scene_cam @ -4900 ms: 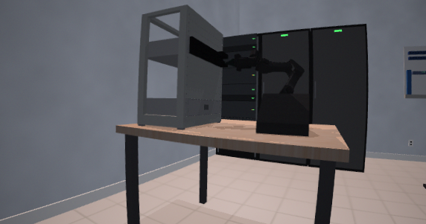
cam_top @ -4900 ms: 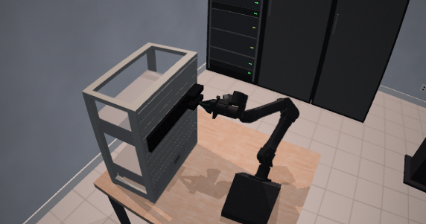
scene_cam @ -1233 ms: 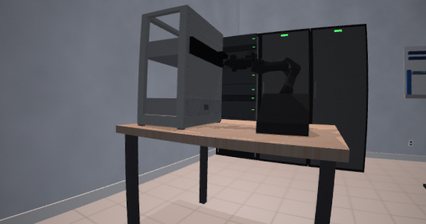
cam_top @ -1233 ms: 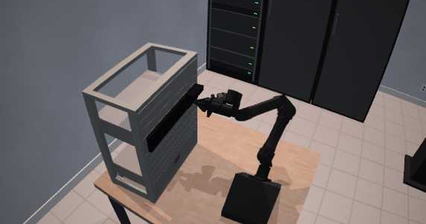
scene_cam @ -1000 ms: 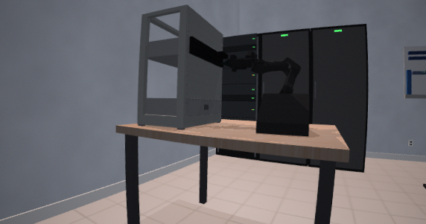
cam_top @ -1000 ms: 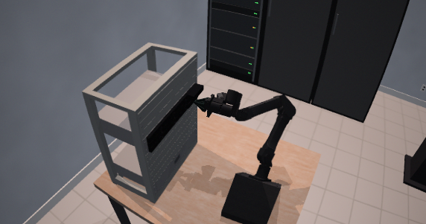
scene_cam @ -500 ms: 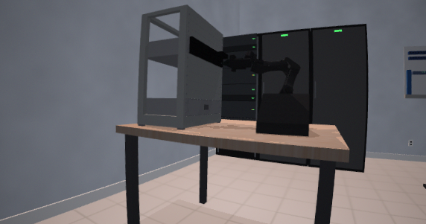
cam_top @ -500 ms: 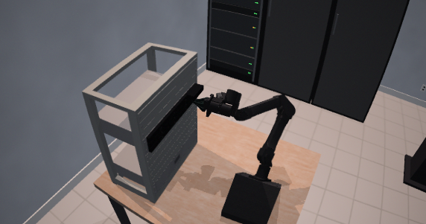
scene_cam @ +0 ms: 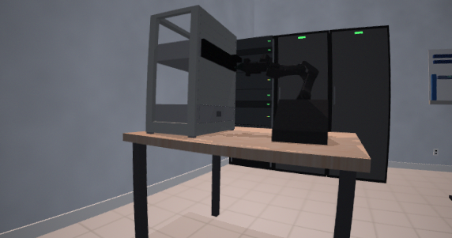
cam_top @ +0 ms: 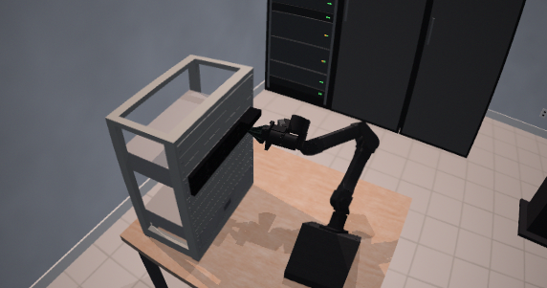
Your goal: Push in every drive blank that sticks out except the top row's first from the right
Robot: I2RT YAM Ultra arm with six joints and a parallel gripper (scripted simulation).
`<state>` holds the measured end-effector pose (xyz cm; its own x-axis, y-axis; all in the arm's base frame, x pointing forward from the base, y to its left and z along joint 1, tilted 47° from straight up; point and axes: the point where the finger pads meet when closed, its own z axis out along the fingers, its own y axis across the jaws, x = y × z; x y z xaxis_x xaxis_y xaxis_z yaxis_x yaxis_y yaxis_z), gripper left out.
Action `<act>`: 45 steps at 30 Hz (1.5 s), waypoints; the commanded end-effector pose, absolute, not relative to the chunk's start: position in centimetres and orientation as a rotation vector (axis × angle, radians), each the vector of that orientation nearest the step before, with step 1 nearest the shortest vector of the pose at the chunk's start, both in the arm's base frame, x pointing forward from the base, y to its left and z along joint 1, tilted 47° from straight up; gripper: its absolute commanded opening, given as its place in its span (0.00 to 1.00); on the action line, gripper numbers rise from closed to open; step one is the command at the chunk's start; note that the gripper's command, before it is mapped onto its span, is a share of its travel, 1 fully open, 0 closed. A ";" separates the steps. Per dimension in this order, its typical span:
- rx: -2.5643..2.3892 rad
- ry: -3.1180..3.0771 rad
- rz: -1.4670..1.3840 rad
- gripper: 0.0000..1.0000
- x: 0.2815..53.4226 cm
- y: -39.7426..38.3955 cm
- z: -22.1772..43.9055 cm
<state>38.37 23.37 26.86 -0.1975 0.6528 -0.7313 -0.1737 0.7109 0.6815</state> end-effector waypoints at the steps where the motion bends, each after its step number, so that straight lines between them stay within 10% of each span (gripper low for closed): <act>1: 0.422 1.569 0.757 0.00 40.0 22.7 27.9; 45: 0.404 1.585 0.773 0.00 28.8 20.3 28.0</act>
